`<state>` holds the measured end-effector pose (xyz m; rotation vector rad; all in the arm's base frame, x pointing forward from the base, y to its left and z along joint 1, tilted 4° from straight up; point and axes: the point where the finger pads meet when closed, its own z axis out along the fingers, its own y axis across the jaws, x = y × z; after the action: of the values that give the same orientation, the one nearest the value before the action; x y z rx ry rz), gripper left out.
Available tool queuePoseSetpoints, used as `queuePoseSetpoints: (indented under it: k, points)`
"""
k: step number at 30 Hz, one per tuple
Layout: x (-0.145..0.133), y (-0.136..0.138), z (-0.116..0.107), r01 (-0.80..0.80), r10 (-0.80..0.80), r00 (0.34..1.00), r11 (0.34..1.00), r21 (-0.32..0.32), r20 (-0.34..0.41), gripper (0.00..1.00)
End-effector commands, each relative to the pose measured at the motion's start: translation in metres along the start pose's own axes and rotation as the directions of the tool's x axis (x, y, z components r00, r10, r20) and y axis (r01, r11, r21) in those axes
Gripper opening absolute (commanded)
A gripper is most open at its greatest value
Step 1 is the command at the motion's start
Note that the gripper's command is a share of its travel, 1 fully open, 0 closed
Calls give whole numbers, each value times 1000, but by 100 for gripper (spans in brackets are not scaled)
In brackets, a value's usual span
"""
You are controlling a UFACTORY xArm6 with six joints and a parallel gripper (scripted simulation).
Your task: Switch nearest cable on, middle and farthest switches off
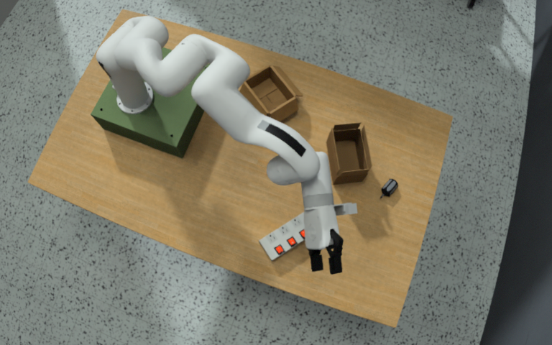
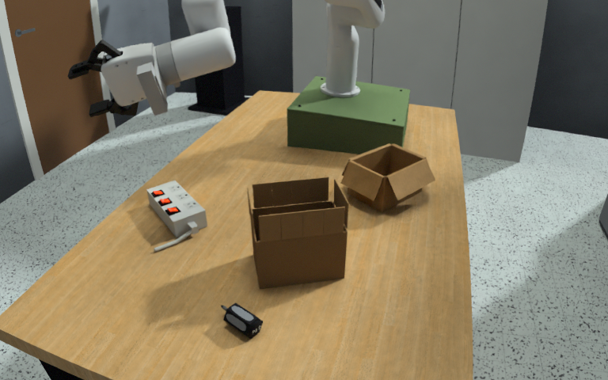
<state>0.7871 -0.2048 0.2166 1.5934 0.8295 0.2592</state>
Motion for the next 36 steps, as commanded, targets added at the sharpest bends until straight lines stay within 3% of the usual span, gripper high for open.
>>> queuePoseSetpoints:
  k: [1, 6, 7, 8, 9, 10, 12, 14, 16, 17, 18, 21, 24, 27, 29, 34, 35, 36]
  points:
    - [-14, -14, 10, 65, -69, 997, 993, 95, 44, 100]
    - [-27, -37, 19, 142, -157, 986, 966, 215, 55, 100]
    - [-27, -37, 19, 142, -157, 986, 966, 215, 55, 100]
    - [-31, -46, 22, 168, -187, 981, 951, 259, 50, 100]
    - [-31, -46, 22, 168, -187, 981, 951, 259, 50, 100]
    - [-35, -55, 24, 195, -217, 975, 933, 303, 40, 100]
    - [-35, -55, 24, 195, -217, 975, 933, 303, 40, 100]
    - [-42, -74, 28, 251, -275, 961, 885, 392, 4, 100]
    - [-42, -74, 28, 251, -275, 961, 885, 392, 4, 100]
    - [-44, -83, 29, 280, -301, 954, 856, 435, -22, 100]
    - [-44, -83, 29, 280, -301, 954, 856, 435, -22, 100]
    - [-49, -103, 30, 339, -342, 935, 789, 512, -91, 100]
    - [-50, -113, 30, 369, -357, 925, 753, 545, -132, 100]
    - [-51, -133, 28, 431, -373, 900, 677, 596, -227, 100]
    - [-51, -133, 28, 431, -373, 900, 677, 596, -227, 100]
    - [-48, -159, 23, 528, -361, 849, 569, 631, -385, 100]
    - [-48, -159, 23, 528, -361, 849, 569, 631, -385, 100]
    - [-46, -167, 21, 560, -349, 828, 538, 631, -438, 100]
